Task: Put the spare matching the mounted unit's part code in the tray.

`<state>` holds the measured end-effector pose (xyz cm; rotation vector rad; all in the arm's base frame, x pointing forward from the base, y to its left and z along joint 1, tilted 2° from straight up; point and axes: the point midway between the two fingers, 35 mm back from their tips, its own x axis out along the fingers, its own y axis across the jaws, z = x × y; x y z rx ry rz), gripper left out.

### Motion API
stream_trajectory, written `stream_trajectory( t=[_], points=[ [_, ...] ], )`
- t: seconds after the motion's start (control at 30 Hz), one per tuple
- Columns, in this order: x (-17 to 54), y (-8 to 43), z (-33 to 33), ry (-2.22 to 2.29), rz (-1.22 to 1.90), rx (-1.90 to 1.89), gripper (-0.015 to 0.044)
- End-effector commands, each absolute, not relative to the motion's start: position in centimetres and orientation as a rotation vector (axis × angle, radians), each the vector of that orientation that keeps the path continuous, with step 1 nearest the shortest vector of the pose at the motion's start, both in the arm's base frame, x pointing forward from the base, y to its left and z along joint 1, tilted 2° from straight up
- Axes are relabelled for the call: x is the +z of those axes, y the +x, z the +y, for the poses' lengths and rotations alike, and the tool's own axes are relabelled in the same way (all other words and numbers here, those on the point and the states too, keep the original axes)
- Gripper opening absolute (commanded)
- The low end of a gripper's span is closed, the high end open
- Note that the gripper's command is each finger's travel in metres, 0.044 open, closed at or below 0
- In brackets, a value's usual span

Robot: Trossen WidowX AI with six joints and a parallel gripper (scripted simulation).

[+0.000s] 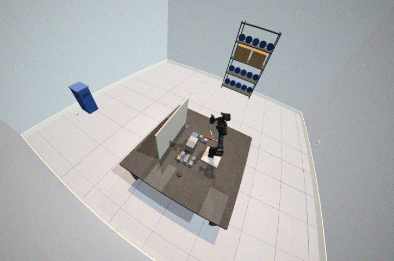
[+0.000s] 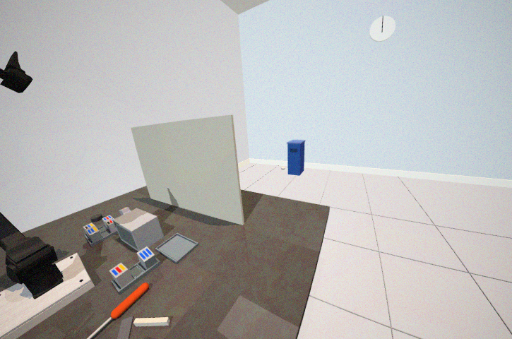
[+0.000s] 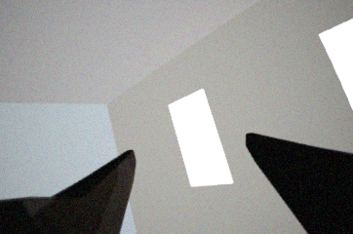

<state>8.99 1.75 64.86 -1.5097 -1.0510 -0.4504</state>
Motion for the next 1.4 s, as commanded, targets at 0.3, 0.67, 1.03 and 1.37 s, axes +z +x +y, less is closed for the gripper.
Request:
stream_trajectory(
  t=[0.3,0.67,1.03,1.37],
  points=[
    [65.3,9.5,0.0,-1.413,-1.041,-0.447,0.0440],
    [65.9,13.6,-7.2,-0.971,-0.978,-0.406,0.0440],
    [62.4,23.5,-16.0,-0.506,-0.654,-0.370,0.0440],
    [53.4,34.7,-18.5,-0.211,-0.245,-0.287,0.0440]
  ],
)
